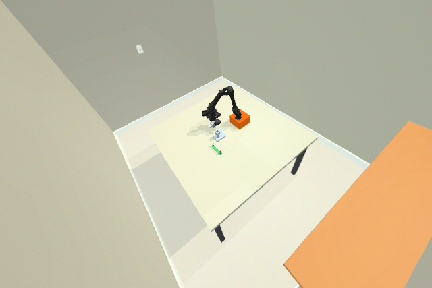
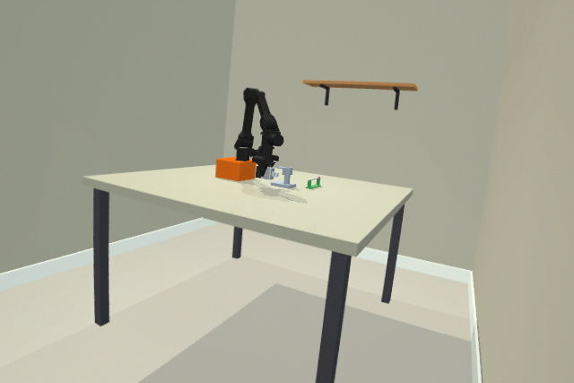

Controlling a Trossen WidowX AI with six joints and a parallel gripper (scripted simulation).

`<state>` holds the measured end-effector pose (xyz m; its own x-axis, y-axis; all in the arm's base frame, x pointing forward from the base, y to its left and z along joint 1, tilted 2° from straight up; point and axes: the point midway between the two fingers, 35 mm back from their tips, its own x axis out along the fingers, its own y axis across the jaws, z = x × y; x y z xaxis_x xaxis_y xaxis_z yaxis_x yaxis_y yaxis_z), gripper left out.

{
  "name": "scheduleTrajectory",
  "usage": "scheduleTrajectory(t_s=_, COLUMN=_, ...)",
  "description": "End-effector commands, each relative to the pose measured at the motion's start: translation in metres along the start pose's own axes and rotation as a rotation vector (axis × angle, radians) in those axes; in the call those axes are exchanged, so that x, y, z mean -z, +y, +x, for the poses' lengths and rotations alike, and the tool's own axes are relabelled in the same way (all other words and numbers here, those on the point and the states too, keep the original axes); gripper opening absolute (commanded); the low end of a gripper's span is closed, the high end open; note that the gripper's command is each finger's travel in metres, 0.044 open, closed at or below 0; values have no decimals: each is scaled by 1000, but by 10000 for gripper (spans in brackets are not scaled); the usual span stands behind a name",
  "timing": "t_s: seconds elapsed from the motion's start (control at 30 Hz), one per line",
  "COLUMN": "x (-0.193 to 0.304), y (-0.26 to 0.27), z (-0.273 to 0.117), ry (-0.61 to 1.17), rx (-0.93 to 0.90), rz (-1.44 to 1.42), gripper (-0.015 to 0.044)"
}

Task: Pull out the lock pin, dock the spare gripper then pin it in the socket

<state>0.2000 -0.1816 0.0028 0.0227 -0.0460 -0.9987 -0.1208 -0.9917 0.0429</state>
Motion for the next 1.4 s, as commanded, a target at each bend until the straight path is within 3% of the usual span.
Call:
scheduleTrajectory(t_s=0.0, x=-1, y=0, z=0, ry=1, rx=-1, rz=119, gripper=0)
scheduleTrajectory(t_s=1.2, x=-2, y=0, z=47, ry=0, rx=-1, rz=135, gripper=0)
scheduleTrajectory(t_s=1.37, x=-1, y=-1, z=43, ry=-1, rx=0, rz=129, gripper=131)
